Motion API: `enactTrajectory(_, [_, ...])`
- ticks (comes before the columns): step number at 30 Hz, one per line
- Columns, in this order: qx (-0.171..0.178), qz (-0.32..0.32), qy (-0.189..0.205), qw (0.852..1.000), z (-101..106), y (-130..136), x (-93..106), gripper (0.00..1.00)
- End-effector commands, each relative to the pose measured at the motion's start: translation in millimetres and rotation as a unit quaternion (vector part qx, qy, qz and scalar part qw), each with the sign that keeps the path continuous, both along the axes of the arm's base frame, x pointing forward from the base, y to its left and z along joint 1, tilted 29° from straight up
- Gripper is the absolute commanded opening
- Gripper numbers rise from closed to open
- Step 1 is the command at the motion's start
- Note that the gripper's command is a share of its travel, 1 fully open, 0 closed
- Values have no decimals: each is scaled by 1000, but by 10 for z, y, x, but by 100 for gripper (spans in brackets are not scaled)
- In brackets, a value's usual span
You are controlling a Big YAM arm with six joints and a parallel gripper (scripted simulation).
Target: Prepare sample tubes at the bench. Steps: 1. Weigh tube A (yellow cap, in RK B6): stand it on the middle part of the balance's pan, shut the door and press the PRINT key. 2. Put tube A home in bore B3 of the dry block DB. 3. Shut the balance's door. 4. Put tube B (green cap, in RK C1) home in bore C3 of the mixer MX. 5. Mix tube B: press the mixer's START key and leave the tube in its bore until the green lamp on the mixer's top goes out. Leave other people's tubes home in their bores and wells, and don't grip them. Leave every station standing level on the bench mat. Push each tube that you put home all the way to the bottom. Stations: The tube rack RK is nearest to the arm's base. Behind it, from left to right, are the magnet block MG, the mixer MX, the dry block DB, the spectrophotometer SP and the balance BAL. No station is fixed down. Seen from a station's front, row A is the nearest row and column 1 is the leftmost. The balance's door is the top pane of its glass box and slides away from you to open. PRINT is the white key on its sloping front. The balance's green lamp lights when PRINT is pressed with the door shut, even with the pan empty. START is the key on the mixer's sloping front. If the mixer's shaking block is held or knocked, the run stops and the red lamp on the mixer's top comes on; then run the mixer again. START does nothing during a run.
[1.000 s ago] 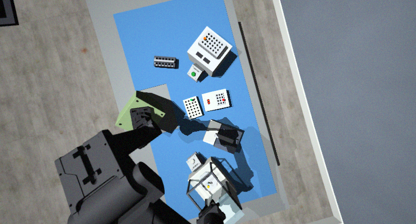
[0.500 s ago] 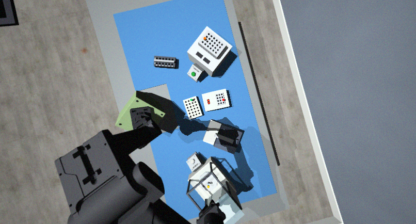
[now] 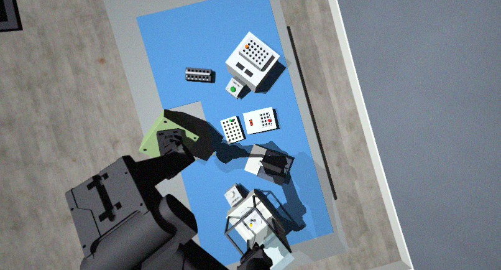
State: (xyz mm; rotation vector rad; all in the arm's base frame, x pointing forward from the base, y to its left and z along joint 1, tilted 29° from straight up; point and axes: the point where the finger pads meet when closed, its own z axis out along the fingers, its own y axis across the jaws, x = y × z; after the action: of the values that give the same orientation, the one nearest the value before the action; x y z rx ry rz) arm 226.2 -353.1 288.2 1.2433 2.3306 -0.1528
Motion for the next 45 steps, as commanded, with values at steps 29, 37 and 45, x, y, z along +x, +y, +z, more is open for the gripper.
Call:
enactTrajectory(29, [-13, 0, -7, 1000, 165, -39, 5, 30])
enactTrajectory(37, [-52, 91, 27, 994, 282, -218, 118, 30])
enactTrajectory(45, [-94, 191, 64, 975, 316, -273, 147, 30])
